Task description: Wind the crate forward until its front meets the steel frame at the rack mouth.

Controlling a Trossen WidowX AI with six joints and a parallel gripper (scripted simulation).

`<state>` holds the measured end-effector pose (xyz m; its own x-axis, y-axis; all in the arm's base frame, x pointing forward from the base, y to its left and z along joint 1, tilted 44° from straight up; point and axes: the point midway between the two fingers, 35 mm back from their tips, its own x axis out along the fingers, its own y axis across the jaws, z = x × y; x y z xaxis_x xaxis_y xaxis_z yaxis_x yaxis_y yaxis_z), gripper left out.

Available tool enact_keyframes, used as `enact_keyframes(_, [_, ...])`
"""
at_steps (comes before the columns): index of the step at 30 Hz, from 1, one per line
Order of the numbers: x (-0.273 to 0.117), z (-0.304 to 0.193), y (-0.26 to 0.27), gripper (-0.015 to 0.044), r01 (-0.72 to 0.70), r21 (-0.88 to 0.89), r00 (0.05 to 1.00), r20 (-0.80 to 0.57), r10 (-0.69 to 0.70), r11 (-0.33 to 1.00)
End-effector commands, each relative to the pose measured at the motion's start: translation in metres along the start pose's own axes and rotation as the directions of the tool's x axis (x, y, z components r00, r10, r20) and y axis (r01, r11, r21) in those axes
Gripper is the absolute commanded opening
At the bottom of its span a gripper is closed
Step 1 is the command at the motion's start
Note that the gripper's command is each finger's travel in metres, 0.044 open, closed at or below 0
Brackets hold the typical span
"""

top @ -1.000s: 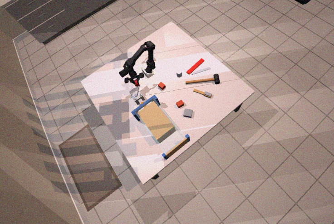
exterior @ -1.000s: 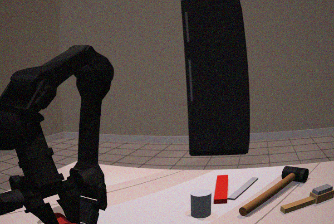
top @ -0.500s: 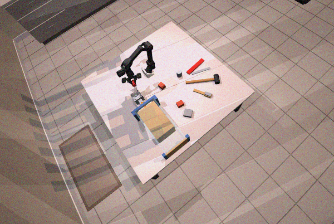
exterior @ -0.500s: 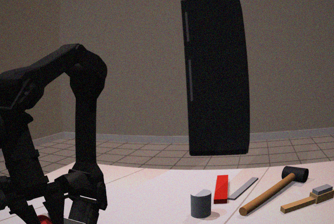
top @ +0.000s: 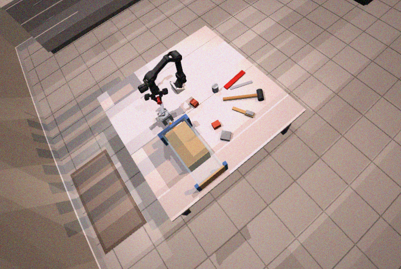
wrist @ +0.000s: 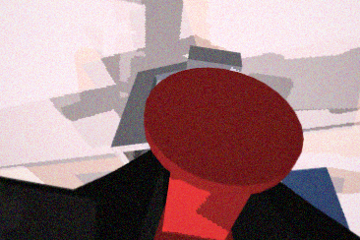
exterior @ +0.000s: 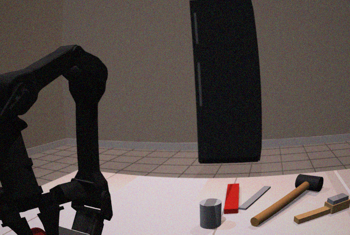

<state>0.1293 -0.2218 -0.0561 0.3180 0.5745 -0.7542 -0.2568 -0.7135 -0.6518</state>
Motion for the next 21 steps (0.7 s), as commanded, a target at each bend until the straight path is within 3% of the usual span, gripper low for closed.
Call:
enact_keyframes(1, [0.002, -0.004, 0.018, 0.0000, -0.034, -0.020, 0.999, 0.003, 0.034, 0.999])
enact_keyframes(21, [0.004, -0.012, 0.040, 0.0000, -0.035, -0.021, 0.999, 0.002, 0.035, 0.999])
